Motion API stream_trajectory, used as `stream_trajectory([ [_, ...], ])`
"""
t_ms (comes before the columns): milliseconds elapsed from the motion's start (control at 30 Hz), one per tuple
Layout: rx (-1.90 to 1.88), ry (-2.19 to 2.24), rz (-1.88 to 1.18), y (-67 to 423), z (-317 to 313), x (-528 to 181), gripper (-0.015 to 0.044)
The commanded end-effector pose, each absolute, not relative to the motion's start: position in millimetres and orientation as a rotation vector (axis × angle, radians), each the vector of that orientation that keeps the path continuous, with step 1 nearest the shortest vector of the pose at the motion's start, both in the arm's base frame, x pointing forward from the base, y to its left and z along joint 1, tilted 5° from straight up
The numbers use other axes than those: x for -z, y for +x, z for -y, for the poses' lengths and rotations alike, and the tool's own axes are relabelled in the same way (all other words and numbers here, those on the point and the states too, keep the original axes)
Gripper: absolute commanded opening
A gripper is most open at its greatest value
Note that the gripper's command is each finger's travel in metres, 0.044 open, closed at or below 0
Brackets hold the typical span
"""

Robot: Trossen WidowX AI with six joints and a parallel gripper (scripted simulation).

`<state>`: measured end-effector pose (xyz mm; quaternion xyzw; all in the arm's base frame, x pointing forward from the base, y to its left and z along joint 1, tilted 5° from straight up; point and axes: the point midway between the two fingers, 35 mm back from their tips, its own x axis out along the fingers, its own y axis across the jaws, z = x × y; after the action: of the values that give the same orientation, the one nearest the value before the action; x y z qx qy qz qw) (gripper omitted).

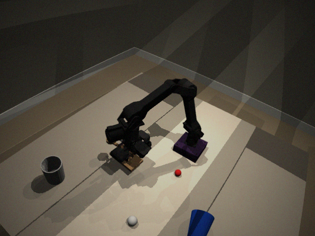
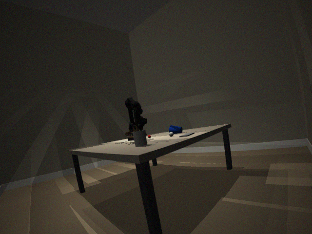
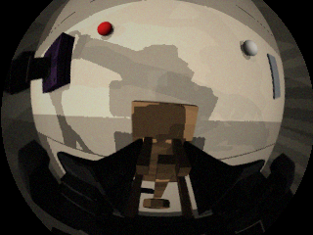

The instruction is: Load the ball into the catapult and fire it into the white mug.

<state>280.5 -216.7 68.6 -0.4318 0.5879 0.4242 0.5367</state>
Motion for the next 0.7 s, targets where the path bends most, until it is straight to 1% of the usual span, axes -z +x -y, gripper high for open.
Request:
stream_trajectory([
  [0, -0.951, -0.996, -1.422, 283, 228, -73, 0.0],
  [667, -0.95, -0.996, -1.422, 284, 231, -48, 0.0],
])
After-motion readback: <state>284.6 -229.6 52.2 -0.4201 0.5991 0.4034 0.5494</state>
